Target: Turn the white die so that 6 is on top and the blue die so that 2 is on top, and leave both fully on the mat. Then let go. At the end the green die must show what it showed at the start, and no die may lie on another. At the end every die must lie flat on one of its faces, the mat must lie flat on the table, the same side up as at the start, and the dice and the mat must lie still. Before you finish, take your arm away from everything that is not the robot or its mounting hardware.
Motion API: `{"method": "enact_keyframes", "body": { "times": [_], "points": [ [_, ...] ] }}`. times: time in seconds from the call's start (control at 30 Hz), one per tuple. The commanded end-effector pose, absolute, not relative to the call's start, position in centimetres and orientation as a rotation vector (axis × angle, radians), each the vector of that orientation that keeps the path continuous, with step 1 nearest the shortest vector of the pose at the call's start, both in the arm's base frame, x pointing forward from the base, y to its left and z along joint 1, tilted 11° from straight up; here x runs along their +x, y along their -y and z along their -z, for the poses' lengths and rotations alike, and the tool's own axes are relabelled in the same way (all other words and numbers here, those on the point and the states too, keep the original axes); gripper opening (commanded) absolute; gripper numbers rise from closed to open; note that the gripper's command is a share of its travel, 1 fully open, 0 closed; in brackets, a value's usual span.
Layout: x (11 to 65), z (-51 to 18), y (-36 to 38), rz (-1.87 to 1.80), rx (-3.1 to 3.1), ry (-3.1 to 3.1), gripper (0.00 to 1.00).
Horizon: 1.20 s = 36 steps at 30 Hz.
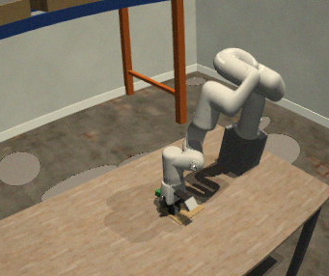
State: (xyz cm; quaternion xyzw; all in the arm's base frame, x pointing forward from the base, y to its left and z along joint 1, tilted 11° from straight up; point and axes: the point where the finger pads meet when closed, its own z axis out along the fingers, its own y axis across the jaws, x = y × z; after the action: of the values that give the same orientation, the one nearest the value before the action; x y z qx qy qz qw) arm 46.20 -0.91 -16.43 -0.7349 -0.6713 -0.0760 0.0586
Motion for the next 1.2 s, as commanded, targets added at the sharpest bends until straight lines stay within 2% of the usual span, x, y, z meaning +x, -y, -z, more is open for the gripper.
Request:
{"method": "enact_keyframes", "body": {
  "times": [0.0,0.8,0.83,0.9,0.93,1.0,1.03,1.1,1.13,1.17],
  "points": [
    [46.36,16.31,0.94,0.234,-2.228,2.035,0.21],
    [46.36,16.31,0.94,0.234,-2.228,2.035,0.21],
    [46.36,16.31,0.94,0.234,-2.228,2.035,0.25],
    [46.36,16.31,0.94,0.234,-2.228,2.035,0.25],
    [46.36,16.31,0.94,0.234,-2.228,2.035,0.29],
    [46.36,16.31,0.94,0.234,-2.228,2.035,0.29],
    [46.36,16.31,0.94,0.234,-2.228,2.035,0.33],
    [46.36,16.31,0.94,0.234,-2.228,2.035,0.33],
    [46.36,16.31,0.94,0.234,-2.228,2.035,0.37],
    [46.36,16.31,0.94,0.234,-2.228,2.035,0.37]
  ]
}}
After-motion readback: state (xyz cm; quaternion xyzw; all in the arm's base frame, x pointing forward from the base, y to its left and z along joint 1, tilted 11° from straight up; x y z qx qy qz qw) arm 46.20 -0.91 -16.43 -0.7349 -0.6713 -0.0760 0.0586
